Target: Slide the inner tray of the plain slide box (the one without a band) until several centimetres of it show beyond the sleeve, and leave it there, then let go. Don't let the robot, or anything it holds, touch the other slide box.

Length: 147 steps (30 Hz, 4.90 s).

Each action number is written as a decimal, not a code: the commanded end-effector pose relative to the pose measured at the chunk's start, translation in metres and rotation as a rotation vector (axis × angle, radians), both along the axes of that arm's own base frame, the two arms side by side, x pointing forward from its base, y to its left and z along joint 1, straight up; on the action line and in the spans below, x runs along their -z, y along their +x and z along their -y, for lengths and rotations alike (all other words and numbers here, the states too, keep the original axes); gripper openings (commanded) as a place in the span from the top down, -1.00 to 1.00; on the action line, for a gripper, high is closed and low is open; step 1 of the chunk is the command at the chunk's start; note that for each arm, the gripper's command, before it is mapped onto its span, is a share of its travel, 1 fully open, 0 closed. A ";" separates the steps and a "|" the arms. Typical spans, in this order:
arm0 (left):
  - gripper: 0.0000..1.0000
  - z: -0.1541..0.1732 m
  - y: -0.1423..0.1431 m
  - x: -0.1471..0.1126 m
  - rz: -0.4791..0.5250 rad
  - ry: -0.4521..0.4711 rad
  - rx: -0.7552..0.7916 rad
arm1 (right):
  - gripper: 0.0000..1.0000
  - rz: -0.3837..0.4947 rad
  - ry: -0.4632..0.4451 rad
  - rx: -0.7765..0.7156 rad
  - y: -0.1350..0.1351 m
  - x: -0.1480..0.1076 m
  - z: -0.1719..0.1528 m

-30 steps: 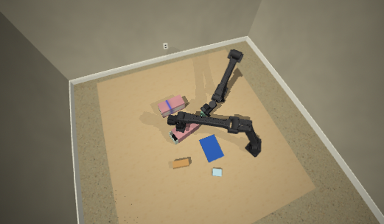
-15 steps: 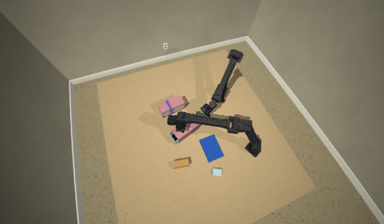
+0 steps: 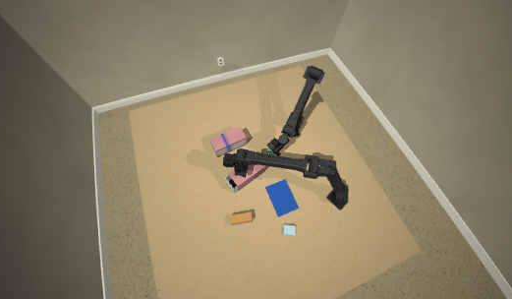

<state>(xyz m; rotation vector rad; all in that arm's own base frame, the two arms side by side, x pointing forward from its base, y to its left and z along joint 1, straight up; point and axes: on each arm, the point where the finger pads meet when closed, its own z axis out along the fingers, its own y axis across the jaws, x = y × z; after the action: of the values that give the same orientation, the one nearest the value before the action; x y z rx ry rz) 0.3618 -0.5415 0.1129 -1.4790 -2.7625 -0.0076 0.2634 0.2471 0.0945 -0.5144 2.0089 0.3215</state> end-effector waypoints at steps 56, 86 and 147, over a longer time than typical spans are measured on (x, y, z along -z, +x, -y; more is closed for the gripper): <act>1.00 -0.001 -0.004 0.065 -0.061 0.087 0.003 | 1.00 0.003 0.022 0.008 0.004 -0.008 -0.005; 1.00 -0.001 -0.004 0.065 -0.061 0.087 0.003 | 1.00 0.003 0.022 0.008 0.004 -0.008 -0.005; 1.00 0.014 0.010 -0.050 0.043 -0.066 -0.011 | 1.00 0.065 0.079 0.013 0.026 -0.043 -0.024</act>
<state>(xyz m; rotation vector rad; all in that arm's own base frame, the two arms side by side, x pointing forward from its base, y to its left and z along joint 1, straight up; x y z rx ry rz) 0.3631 -0.5475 0.1157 -1.4825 -2.7598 -0.0038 0.2732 0.2556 0.1105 -0.4903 1.9818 0.3376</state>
